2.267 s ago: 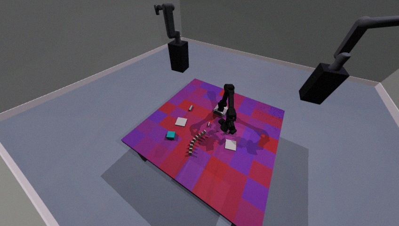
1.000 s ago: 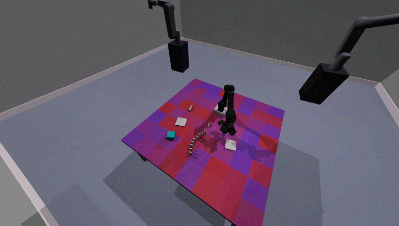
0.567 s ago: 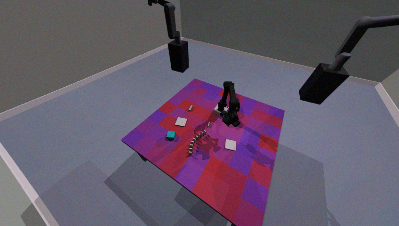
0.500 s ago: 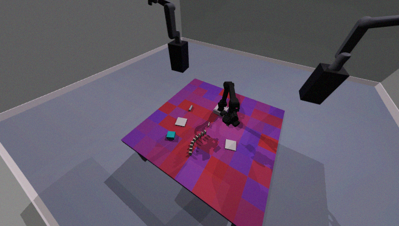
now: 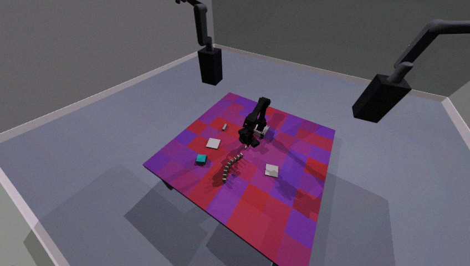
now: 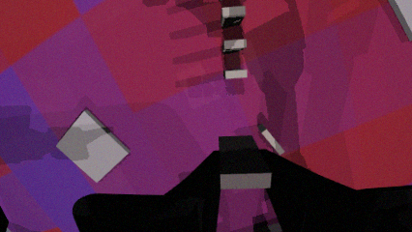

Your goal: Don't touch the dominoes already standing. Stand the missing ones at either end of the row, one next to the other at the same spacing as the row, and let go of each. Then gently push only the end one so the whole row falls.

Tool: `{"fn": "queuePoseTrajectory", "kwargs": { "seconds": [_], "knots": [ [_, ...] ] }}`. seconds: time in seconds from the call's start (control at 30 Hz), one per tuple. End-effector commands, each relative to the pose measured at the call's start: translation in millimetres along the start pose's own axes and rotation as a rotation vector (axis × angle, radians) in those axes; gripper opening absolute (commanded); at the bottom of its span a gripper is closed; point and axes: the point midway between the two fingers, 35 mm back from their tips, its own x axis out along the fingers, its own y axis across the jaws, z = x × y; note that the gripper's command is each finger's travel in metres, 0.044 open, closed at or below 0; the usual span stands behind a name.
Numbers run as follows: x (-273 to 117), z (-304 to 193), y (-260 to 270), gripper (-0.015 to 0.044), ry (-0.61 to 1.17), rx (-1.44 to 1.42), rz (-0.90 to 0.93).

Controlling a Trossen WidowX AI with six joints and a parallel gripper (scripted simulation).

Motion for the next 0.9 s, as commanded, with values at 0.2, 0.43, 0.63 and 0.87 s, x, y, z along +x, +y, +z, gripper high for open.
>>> {"fn": "queuePoseTrajectory", "kwargs": {
  "seconds": [0.2,0.43,0.63,0.87],
  "knots": [
    [15.1,13.7,-11.3,0.0107,-0.008,-0.021,0.001],
    [51.6,17.7,-9.9,0.0107,-0.008,-0.021,0.001],
    [82.6,17.5,-10.0,0.0107,-0.008,-0.021,0.001],
    [117.6,13.2,-11.7,0.0107,-0.007,-0.021,0.001]
  ]
}}
